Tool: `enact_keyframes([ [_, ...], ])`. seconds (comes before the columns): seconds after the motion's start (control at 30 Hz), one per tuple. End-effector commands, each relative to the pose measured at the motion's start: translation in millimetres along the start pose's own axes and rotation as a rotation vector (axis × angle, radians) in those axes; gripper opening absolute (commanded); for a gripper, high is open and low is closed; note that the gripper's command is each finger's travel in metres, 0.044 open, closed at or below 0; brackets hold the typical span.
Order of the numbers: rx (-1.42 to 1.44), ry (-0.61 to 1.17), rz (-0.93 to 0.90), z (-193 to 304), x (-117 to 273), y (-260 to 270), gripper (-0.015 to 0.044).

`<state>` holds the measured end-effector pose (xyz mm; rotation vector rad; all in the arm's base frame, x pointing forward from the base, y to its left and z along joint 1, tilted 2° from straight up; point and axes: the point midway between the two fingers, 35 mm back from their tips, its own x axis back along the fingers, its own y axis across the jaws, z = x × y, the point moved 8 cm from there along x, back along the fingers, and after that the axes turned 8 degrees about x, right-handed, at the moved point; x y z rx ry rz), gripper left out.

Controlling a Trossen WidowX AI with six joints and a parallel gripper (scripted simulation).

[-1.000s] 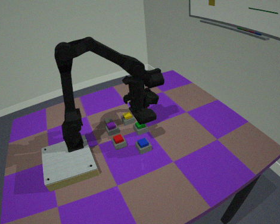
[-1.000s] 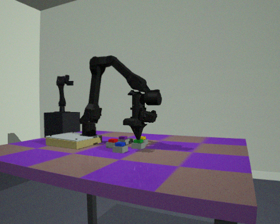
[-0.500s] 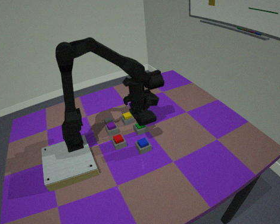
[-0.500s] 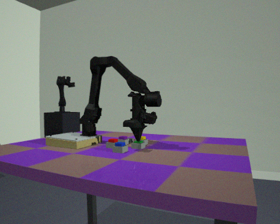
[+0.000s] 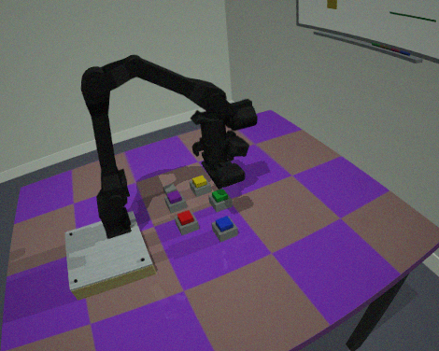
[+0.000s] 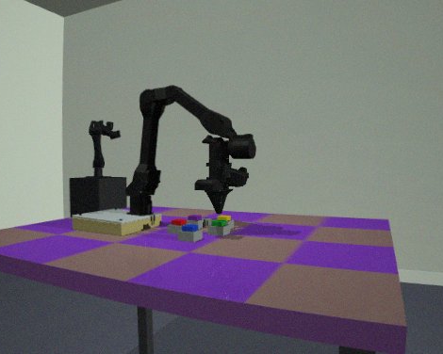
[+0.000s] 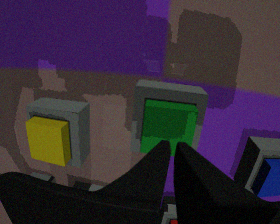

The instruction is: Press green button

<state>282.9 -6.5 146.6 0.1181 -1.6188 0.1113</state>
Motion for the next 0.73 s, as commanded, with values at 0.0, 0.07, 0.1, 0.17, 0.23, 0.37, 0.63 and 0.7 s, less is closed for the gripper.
enact_keyframes([
  [0.0,0.002,-0.001,-0.005,-0.3,6.4,2.5,0.0046],
  [0.07,0.002,-0.001,-0.006,-5.6,11.6,20.1,0.0099],
  [0.1,0.002,0.0,-0.007,-8.8,15.6,33.9,0.0125],
  [0.17,0.002,0.0,-0.009,-12.9,23.9,62.1,0.0177],
  [0.23,0.002,0.0,-0.011,-13.9,32.4,90.9,0.023],
  [0.37,0.002,0.0,-0.016,-6.5,50.0,148.6,0.0335],
  [0.63,0.001,0.001,-0.022,16.7,70.5,210.4,0.04],
  [0.7,0.001,0.001,-0.022,16.7,70.5,210.4,0.04],
])
